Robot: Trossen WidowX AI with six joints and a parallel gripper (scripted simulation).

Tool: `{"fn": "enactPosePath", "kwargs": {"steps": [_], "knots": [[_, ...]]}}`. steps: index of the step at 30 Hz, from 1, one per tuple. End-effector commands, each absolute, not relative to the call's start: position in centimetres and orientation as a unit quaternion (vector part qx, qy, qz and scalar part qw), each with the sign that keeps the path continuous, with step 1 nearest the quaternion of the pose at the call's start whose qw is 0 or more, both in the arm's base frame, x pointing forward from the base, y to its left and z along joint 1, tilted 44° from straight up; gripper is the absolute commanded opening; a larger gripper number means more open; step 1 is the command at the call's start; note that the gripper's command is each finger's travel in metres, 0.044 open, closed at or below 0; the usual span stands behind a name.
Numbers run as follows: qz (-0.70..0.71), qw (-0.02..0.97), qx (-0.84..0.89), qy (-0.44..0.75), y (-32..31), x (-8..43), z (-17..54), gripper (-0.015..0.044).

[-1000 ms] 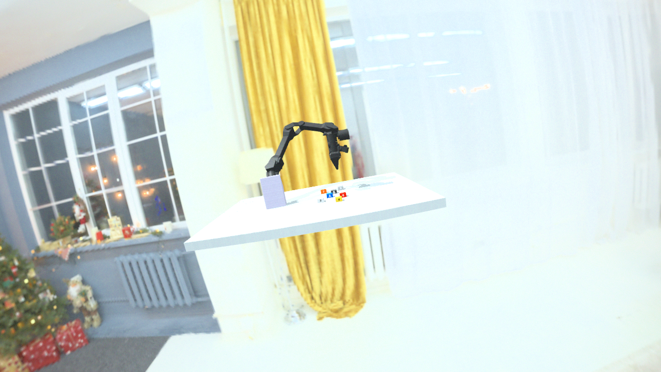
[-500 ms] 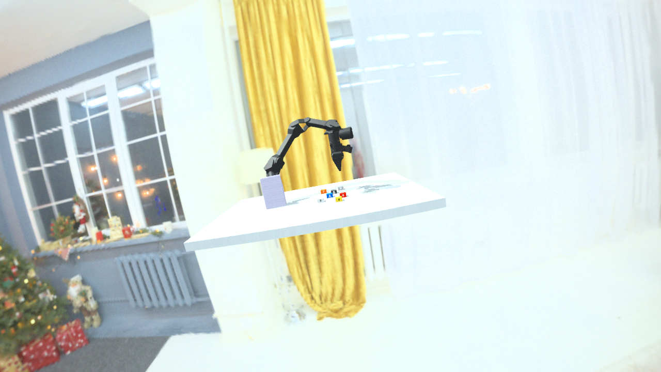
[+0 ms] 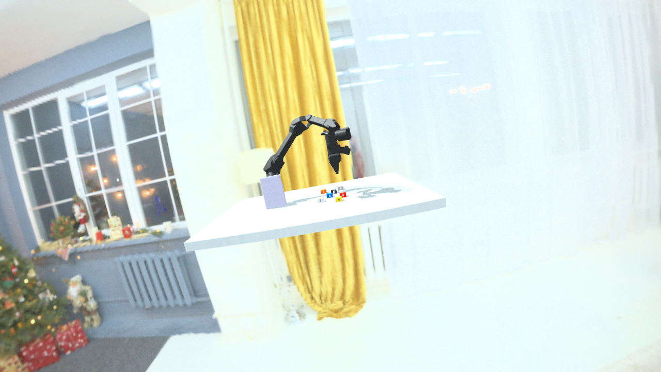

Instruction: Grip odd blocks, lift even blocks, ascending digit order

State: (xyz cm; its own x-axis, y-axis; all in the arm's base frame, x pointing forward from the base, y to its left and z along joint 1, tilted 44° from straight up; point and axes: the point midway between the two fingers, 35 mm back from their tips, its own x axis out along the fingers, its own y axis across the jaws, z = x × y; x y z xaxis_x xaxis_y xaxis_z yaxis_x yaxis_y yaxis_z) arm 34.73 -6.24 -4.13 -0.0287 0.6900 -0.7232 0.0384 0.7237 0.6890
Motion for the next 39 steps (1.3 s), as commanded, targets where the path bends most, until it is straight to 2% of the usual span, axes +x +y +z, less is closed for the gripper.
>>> {"fn": "enactPosePath", "kwargs": {"steps": [1,12,18,39], "knots": [[0.254,0.643,0.268,0.671,-6.5,34.7,-4.3,0.04],[0.253,0.643,0.268,0.671,-6.7,34.7,-4.5,0.04],[0.252,0.644,0.267,0.671,-12.1,33.4,-9.4,0.04],[0.252,0.644,0.267,0.671,-12.1,33.4,-9.4,0.04]]}}
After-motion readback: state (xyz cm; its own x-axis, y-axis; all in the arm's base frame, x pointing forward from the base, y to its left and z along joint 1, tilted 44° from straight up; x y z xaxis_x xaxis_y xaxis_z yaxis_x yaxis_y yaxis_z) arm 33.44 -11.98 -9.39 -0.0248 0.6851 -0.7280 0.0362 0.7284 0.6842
